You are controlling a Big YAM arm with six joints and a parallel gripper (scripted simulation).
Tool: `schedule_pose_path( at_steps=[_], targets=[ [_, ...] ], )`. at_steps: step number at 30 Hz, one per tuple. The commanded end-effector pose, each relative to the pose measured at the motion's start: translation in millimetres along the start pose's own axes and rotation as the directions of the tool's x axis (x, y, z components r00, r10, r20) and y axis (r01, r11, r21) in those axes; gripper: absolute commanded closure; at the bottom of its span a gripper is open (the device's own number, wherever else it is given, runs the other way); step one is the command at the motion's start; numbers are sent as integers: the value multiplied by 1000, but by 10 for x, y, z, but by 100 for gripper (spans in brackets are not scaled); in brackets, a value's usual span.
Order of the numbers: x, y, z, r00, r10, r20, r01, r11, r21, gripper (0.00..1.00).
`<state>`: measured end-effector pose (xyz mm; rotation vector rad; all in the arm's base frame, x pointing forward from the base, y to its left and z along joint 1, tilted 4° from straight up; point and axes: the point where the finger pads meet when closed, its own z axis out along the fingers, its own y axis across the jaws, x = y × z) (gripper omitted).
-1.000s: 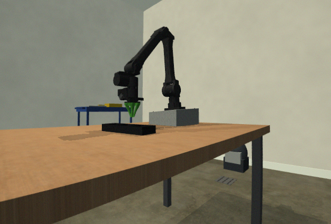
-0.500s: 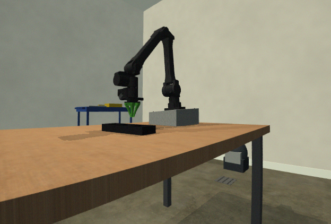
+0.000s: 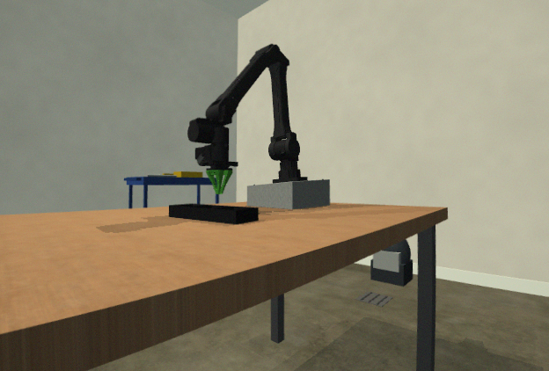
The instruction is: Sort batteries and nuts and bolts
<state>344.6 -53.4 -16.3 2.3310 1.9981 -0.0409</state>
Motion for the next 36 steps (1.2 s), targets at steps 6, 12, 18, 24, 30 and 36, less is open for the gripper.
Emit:
schedule_pose_path(
  at_steps=[6, 12, 18, 24, 30, 36],
  targets=[
    [25, 226, -97, 1000, 7, 4, -7, 1000, -26, 91],
    [25, 226, -97, 1000, 7, 4, -7, 1000, -26, 91],
    [25, 227, -98, 1000, 7, 4, -7, 1000, -26, 91],
    [25, 227, -98, 1000, 7, 4, -7, 1000, -26, 91],
    [25, 227, -98, 1000, 7, 4, -7, 1000, -26, 91],
    [25, 228, -98, 1000, 6, 4, -6, 1000, -26, 71]
  ],
)
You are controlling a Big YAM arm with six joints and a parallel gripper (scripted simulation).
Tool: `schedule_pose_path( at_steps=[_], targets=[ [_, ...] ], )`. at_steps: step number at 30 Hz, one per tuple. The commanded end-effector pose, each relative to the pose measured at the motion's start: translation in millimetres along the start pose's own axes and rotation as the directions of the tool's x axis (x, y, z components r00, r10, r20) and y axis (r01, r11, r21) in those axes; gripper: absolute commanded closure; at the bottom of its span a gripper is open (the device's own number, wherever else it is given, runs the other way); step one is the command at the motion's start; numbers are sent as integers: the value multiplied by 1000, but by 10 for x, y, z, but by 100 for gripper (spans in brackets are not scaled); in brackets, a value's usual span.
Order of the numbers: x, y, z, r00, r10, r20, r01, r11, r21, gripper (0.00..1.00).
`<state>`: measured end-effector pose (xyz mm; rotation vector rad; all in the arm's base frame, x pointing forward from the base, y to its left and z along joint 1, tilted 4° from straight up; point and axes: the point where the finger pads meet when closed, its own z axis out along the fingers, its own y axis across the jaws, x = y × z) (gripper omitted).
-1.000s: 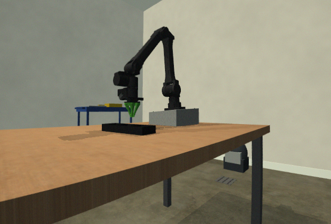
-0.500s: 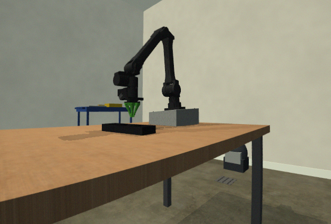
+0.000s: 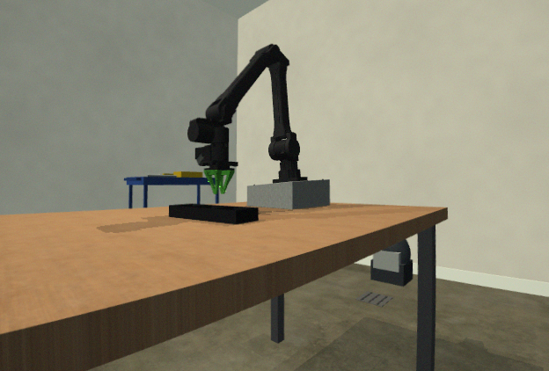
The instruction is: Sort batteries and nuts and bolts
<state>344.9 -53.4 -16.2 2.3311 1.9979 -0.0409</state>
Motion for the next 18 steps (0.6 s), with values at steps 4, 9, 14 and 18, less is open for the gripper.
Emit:
schedule_pose_path(
  at_steps=[4, 9, 14, 18],
  targets=[
    [24, 225, -97, 1000, 6, 4, -6, 1000, -26, 71],
    [24, 225, -97, 1000, 6, 4, -6, 1000, -26, 71],
    [39, 259, -302, 1000, -19, 3, 19, 998, -61, 71],
    [-23, 260, -366, 1000, -2, 4, 2, 998, -60, 71]
  ],
)
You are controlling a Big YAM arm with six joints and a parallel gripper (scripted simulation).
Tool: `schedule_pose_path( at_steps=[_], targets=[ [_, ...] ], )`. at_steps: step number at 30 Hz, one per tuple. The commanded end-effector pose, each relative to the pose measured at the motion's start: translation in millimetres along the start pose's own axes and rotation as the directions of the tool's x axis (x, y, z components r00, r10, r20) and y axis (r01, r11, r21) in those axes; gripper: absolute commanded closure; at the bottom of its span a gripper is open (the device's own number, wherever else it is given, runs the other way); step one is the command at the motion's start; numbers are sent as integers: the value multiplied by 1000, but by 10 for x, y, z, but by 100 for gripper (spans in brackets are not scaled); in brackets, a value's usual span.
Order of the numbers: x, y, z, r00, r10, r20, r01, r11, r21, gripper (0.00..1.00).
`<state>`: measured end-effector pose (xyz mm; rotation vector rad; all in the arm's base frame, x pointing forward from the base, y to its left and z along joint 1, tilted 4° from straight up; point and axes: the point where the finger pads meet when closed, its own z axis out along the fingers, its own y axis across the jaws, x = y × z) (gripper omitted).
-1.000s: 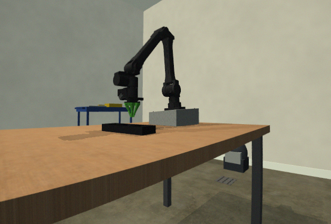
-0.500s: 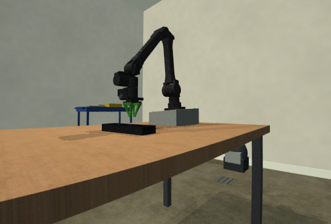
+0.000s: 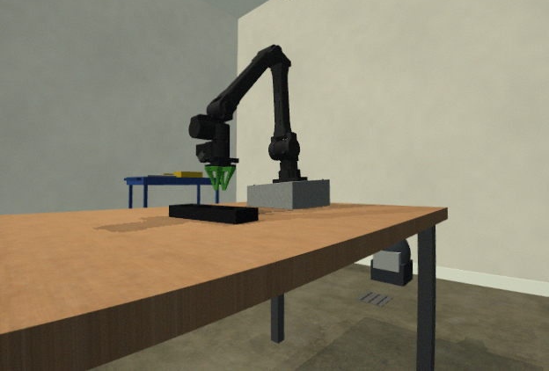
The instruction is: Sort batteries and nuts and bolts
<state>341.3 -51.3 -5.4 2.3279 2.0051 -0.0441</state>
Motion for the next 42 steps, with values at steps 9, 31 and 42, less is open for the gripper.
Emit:
schedule_pose_path(
  at_steps=[9, 31, 42],
  targets=[
    [-40, 60, -48, 1000, -6, 5, 6, 1000, 3, 71],
    [-42, 1, -6, 1000, -4, 5, 4, 1000, -13, 71],
    [-40, 14, 20, 1000, -5, 5, 5, 1000, -8, 71]
  ],
)
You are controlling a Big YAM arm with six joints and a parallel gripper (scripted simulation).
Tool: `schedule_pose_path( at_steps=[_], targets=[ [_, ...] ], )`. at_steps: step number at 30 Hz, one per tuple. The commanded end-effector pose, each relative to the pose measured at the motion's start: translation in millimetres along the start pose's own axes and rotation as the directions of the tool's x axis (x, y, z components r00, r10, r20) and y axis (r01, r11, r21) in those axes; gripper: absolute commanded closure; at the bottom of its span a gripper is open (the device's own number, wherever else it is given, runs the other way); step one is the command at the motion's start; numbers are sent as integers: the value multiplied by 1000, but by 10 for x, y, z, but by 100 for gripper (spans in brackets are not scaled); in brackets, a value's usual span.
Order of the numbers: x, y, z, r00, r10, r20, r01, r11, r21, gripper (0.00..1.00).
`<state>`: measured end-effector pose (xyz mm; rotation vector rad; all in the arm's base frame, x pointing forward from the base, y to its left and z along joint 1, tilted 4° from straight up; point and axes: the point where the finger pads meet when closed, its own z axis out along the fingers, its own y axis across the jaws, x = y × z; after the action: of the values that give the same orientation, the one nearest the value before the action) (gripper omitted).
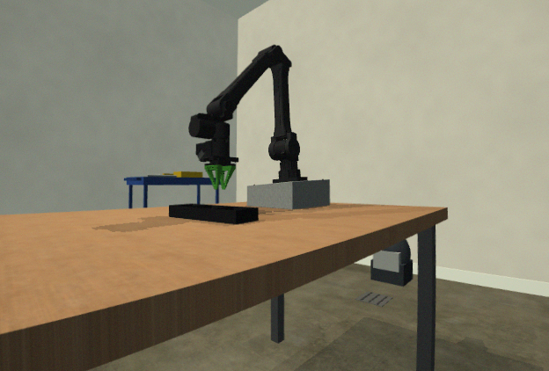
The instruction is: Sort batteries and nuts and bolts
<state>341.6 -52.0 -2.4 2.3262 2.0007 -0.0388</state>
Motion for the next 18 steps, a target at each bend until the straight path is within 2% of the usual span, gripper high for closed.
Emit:
schedule_pose_path(
  at_steps=[1, 5, 11, 18],
  targets=[
    [-31, 9, 49, 1000, -6, 5, 6, 1000, -2, 71],
    [-30, 24, 45, 1000, -6, 5, 6, 1000, -4, 71],
    [-36, 276, -74, 1000, -2, 4, 2, 999, -47, 71],
    [-34, 284, -75, 1000, -4, 4, 4, 999, -38, 71]
  ],
)
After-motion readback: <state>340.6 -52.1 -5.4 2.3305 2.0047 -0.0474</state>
